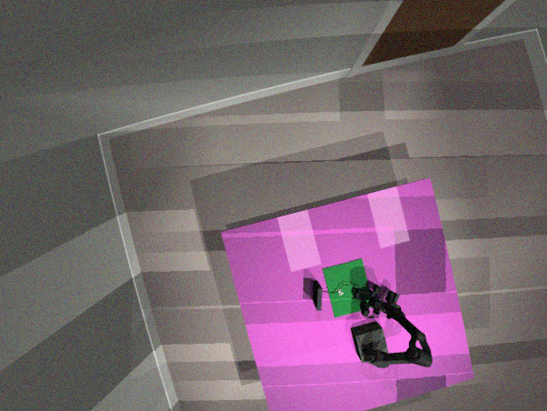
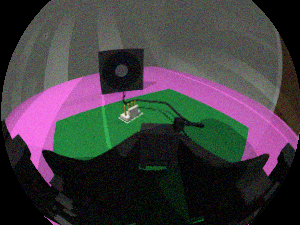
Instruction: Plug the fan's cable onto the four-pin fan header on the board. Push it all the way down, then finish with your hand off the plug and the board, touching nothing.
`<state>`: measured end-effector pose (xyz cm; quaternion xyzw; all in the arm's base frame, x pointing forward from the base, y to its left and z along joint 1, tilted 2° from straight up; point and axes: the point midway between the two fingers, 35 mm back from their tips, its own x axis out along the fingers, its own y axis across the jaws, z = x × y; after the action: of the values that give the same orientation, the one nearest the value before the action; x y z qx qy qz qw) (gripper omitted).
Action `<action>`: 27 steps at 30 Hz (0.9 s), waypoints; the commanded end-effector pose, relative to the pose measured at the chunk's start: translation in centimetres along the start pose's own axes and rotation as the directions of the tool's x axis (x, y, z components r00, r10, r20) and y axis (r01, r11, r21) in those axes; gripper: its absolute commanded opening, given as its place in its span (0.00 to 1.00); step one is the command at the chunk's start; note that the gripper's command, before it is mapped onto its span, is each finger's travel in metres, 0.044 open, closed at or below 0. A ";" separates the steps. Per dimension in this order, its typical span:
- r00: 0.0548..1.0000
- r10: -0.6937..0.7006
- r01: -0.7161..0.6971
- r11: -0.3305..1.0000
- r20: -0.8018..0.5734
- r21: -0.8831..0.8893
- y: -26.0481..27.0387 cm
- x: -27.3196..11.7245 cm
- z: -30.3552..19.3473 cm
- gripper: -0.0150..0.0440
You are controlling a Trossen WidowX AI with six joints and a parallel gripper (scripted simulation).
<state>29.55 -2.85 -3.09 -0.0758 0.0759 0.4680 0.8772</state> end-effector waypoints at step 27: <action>1.000 0.000 0.000 1.000 0.000 0.000 0.0 0.0 0.0 0.60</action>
<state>29.55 -2.85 -3.09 -0.0758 0.0759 0.4680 0.8772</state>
